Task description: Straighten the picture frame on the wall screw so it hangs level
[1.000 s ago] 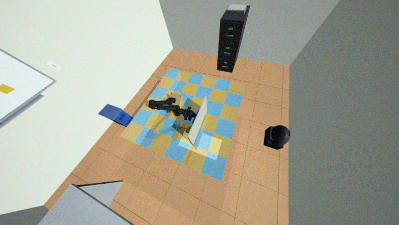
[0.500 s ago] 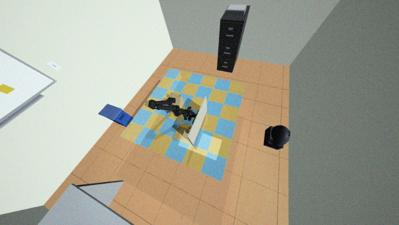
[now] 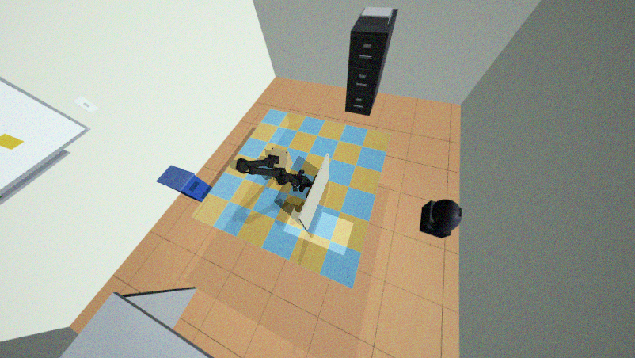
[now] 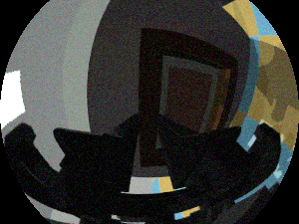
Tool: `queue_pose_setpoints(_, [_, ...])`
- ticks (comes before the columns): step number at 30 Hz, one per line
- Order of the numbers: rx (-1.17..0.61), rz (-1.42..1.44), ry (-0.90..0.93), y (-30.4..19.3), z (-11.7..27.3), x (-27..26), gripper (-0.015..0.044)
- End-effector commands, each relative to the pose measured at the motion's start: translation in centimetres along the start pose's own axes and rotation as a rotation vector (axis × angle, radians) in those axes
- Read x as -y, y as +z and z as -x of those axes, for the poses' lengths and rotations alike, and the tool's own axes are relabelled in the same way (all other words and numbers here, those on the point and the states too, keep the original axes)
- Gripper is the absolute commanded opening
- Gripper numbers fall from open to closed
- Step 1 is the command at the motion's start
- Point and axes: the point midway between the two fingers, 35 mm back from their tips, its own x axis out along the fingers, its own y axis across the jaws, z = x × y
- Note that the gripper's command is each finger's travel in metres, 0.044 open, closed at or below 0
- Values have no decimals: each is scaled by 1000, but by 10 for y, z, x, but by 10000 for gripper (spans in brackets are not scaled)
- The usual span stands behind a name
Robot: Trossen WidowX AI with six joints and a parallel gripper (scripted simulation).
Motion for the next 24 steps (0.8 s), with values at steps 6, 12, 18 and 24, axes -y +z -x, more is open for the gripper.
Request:
queue_pose_setpoints(6, [10,1,22,6,-1,-6,0])
queue_pose_setpoints(12, [10,1,22,6,-1,-4,0])
queue_pose_setpoints(18, [10,1,22,6,-1,-4,0])
queue_pose_setpoints(24, [10,1,22,6,-1,-2,0])
